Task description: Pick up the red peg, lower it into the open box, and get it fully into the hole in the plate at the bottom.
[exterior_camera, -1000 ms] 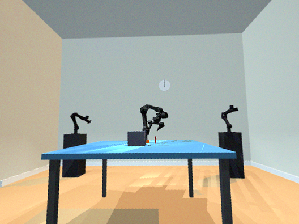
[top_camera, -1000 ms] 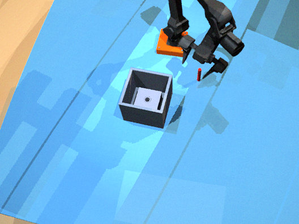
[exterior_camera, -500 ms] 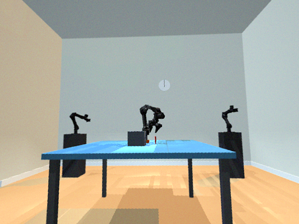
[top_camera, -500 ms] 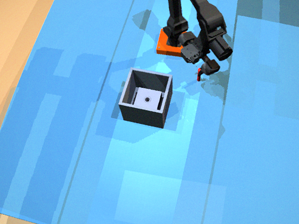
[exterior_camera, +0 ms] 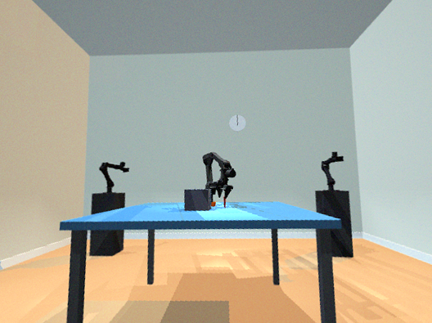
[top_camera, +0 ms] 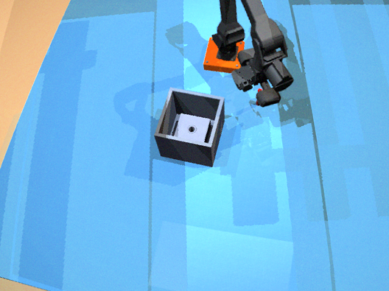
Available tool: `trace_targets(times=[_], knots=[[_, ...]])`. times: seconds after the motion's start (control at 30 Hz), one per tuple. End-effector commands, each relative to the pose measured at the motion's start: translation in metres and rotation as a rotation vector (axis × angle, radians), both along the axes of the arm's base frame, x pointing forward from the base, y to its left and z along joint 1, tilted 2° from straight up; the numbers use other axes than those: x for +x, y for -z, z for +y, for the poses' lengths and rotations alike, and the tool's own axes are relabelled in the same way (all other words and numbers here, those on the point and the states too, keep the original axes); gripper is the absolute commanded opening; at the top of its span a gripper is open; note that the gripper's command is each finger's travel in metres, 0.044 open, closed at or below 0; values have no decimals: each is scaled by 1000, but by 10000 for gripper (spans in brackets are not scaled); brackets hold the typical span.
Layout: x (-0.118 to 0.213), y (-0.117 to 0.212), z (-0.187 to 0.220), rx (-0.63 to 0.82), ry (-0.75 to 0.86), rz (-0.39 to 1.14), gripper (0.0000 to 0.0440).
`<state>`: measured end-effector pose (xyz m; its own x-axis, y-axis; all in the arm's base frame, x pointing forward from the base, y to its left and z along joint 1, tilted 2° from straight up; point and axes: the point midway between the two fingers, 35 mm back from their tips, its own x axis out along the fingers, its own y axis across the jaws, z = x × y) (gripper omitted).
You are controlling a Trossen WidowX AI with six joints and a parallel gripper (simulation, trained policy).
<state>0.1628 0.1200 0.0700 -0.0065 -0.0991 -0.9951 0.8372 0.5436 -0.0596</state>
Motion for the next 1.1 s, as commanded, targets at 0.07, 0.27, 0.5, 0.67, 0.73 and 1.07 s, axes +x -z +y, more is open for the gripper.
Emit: trace_targets(times=[0.07,0.27,0.5,0.67,0.73,1.07], knots=[[-2,18,2,31,58,22,438],[-2,33,4,60,102,28,361],[4,41,8,87,119,32,181],[9,42,13,112,109,34,67],[11,41,15,122,105,35,23],[27,9,31,253,127,-35,0]])
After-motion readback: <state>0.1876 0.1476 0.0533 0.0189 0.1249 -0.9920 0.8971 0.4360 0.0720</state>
